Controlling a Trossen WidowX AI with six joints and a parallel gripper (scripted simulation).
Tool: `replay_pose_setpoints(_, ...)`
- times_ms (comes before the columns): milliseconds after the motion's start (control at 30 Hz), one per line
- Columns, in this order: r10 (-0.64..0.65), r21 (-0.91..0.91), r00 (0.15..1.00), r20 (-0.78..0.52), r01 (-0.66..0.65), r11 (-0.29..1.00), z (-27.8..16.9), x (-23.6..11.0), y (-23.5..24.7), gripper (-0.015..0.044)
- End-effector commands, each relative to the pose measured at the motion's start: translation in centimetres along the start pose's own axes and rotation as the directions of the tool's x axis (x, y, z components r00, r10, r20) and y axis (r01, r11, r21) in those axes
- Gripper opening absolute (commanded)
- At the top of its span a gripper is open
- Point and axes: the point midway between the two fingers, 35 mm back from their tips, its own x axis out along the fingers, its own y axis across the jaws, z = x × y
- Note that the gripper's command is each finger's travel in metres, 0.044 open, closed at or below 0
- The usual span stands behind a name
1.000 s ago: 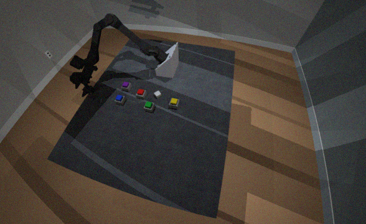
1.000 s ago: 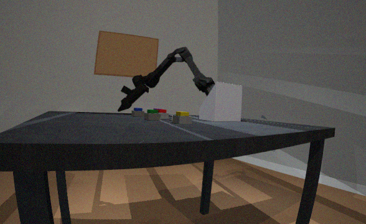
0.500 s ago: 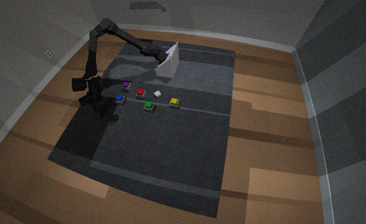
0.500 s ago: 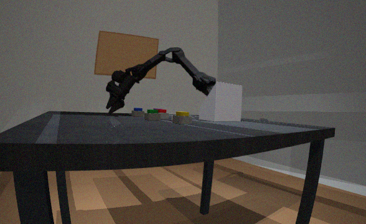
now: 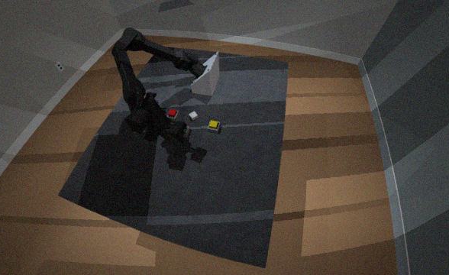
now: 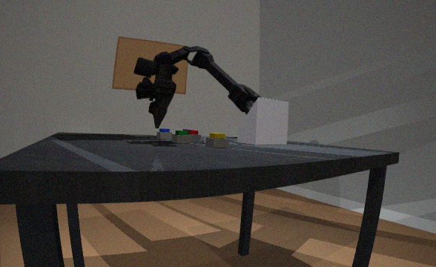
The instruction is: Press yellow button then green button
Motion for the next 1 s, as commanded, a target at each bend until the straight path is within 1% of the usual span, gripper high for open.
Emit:
replay_pose_setpoints(0,-0.059,-0.047,0.996,-0.069,0.056,0.997,-3.0,-0.3,3.8,0.0400)
replay_pose_setpoints(200,-0.191,-0.125,0.972,-0.134,0.175,0.977,-9.0,-1.6,9.7,0.0400)
replay_pose_setpoints(367,-0.328,-0.185,0.938,-0.111,0.305,0.934,-13.8,-3.0,12.6,0.0400)
replay_pose_setpoints(467,-0.365,-0.200,0.927,-0.089,0.342,0.918,-15.0,-3.6,13.1,0.0400)
replay_pose_setpoints(567,-0.367,-0.201,0.926,-0.087,0.345,0.917,-15.1,-3.6,13.2,0.0400)
replay_pose_setpoints(633,-0.368,-0.201,0.925,-0.091,0.345,0.917,-15.2,-2.6,12.8,0.0348)
replay_pose_setpoints(700,-0.369,-0.201,0.925,-0.094,0.346,0.917,-15.5,0.2,11.7,0.0295)
replay_pose_setpoints(767,-0.369,-0.200,0.925,-0.087,0.347,0.916,-15.6,1.9,10.9,0.0242)
replay_pose_setpoints(967,-0.369,-0.200,0.925,-0.086,0.347,0.916,-15.6,2.1,10.8,0.0085)
